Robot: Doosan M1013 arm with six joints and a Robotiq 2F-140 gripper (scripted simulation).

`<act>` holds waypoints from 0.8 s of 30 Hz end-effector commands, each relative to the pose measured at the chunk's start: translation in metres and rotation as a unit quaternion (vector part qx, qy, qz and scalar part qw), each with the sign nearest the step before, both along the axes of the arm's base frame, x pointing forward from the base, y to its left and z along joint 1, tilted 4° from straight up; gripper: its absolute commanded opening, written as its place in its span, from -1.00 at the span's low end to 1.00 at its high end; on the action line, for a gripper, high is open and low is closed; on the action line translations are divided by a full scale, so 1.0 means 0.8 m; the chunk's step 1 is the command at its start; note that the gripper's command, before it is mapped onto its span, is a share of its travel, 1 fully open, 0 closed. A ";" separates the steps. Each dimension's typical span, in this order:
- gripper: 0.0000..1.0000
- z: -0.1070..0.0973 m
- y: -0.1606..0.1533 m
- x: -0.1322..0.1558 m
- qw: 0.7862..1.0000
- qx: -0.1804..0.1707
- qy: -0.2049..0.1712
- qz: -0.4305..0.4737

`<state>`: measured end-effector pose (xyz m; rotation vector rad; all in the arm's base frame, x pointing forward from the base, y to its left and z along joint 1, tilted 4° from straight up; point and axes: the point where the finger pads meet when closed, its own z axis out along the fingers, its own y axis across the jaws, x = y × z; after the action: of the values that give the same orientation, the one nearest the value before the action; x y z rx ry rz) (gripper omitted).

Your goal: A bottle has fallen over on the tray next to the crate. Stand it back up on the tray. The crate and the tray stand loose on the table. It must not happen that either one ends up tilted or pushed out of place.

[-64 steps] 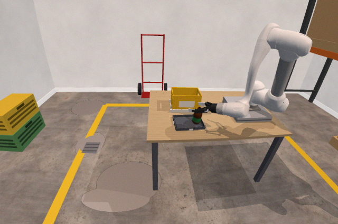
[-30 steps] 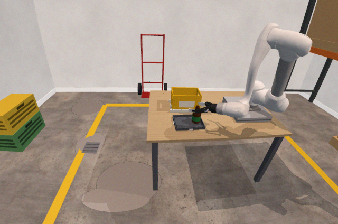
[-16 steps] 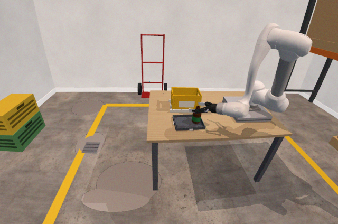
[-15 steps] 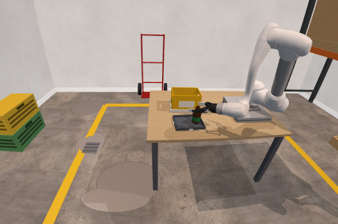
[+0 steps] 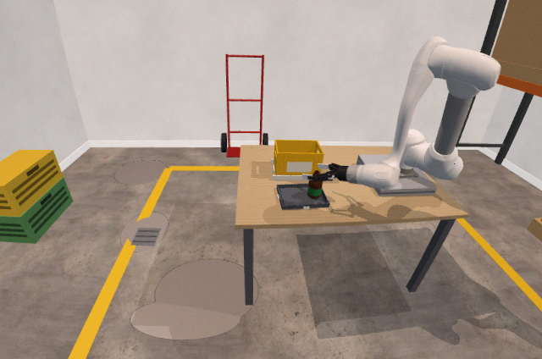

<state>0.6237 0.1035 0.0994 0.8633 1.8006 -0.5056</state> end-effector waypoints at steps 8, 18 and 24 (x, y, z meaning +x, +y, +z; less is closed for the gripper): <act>1.00 -0.004 0.001 0.000 1.000 0.001 0.001 0.003; 1.00 -0.003 0.001 0.000 1.000 0.001 0.001 0.003; 1.00 0.001 0.001 0.000 1.000 0.001 0.001 0.003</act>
<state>0.6238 0.1035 0.0995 0.8634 1.8004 -0.5054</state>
